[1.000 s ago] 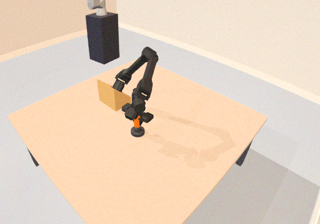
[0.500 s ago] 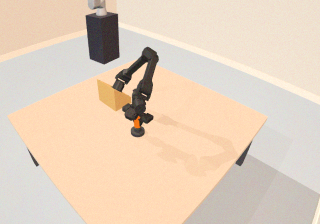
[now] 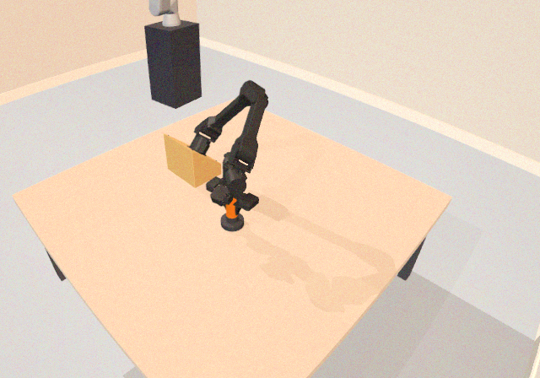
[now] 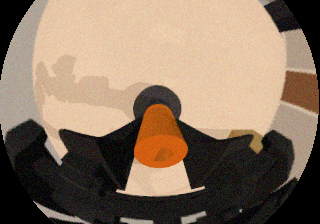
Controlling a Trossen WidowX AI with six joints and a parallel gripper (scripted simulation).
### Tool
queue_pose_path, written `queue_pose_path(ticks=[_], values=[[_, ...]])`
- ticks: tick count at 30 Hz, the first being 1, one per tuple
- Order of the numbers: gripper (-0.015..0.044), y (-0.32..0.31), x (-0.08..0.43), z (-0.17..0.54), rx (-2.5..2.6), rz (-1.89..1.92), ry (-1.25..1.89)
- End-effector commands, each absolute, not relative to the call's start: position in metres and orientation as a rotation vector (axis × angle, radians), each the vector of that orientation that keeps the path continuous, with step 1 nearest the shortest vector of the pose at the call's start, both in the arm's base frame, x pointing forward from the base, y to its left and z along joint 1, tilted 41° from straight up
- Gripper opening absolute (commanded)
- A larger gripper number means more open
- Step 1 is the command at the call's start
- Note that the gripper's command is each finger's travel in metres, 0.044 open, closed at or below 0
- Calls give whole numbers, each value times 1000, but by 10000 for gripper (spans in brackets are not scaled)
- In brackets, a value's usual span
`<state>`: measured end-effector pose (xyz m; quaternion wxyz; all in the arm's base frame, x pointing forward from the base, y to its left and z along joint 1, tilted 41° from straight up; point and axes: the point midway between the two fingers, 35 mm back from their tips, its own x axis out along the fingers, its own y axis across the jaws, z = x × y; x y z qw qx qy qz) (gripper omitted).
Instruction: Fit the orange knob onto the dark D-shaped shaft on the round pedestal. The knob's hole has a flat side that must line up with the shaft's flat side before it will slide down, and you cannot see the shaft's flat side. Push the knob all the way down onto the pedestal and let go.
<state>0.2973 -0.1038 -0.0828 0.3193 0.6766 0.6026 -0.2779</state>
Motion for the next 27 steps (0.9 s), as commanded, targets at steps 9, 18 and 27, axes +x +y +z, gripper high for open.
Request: queue_pose_path(ticks=[9,18,27], values=[[53,-104,297,-83,1779,-731,1584],[289,-104,297,-83,1779,-731,1584],[440,-104,297,-83,1779,-731,1584]])
